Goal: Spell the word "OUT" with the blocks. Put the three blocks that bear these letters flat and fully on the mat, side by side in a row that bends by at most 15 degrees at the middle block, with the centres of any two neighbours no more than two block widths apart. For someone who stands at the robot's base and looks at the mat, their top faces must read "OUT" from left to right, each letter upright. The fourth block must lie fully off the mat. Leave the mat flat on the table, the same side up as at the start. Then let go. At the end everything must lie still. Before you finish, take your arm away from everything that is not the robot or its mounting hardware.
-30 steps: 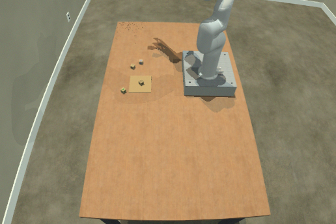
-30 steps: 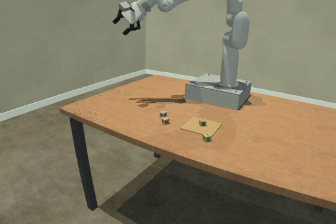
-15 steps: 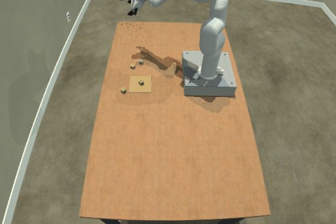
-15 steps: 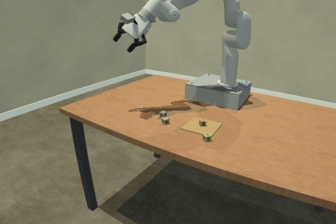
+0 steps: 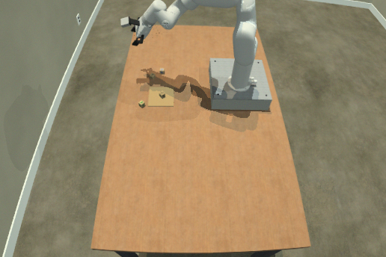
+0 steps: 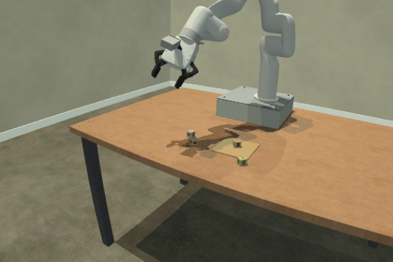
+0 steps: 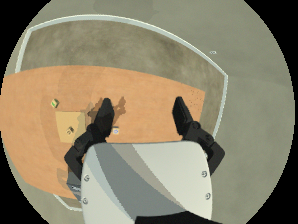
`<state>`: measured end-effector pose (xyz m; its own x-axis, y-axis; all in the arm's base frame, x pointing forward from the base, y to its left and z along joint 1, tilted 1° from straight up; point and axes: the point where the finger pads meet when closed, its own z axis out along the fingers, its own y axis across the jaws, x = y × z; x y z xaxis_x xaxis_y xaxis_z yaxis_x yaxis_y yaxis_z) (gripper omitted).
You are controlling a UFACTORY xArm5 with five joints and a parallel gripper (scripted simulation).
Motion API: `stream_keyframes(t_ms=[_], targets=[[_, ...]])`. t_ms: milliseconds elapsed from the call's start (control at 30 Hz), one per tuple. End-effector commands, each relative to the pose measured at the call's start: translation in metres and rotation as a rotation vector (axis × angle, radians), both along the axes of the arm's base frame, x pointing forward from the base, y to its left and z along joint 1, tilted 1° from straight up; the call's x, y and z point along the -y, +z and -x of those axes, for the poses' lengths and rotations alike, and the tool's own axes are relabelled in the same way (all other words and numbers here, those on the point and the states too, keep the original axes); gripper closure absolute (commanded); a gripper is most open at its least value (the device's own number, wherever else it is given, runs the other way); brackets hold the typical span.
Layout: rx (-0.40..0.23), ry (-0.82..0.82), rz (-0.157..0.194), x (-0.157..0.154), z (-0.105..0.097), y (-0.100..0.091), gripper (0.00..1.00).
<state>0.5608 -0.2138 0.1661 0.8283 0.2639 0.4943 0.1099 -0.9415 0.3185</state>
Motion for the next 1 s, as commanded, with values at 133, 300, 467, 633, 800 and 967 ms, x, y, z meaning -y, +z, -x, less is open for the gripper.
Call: stream_keyframes(t_ms=[133, 300, 467, 633, 800, 967], targets=[[-0.014, 0.046, -0.091, -0.096, -0.025, -0.038, 0.0], [-0.038, 0.075, -0.144, -0.159, -0.026, -0.063, 0.0], [-0.062, 0.096, -0.183, -0.208, -0.022, -0.083, 0.0], [-0.094, 0.121, -0.225, -0.266, -0.01, -0.106, 0.0], [-0.109, 0.13, -0.241, -0.289, -0.004, -0.115, 0.0], [-0.109, 0.13, -0.241, -0.289, -0.004, -0.115, 0.0]])
